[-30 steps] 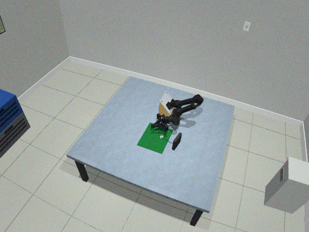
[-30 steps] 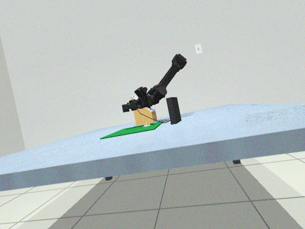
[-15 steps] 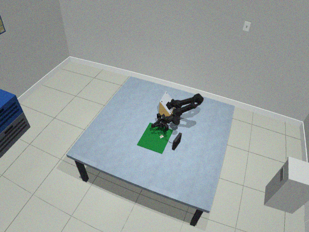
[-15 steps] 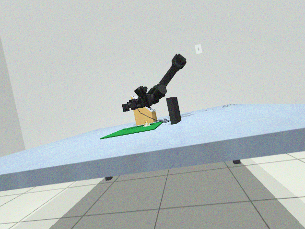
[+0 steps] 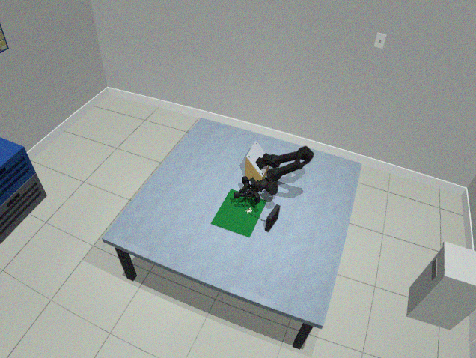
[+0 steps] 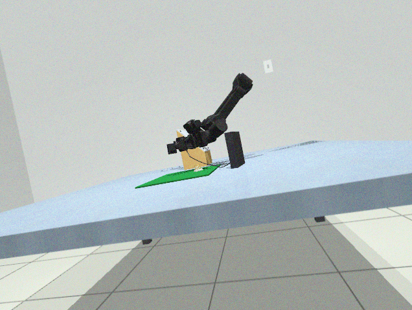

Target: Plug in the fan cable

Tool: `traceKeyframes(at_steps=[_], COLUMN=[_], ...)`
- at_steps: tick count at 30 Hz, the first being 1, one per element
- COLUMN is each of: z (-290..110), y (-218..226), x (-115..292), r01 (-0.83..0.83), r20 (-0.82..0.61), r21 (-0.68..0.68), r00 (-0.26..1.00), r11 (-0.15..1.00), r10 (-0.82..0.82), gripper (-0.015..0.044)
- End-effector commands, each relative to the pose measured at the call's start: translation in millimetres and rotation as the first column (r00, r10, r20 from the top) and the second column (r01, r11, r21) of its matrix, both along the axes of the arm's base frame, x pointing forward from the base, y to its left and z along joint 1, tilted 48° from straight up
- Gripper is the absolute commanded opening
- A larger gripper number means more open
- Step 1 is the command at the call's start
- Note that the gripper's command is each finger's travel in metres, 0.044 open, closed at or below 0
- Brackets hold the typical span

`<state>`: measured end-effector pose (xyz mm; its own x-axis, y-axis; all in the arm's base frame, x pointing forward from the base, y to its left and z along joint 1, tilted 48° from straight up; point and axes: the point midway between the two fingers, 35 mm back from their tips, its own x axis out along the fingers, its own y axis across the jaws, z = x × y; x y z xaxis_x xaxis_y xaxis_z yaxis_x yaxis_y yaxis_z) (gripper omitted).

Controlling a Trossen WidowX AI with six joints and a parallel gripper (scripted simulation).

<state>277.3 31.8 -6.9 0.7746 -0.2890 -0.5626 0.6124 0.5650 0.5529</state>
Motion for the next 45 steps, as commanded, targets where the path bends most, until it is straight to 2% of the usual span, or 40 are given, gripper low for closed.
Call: traceKeyframes(at_steps=[1, 45], z=[-1.6, -28.2], y=[2.0, 32.9], x=[-0.9, -6.4], r01=[0.007, 0.007], r20=[0.001, -0.001], r21=[-0.003, -0.003], r00=[1.0, 1.0], r11=[1.0, 1.0], r10=[-0.007, -0.007], gripper=[0.0, 0.0])
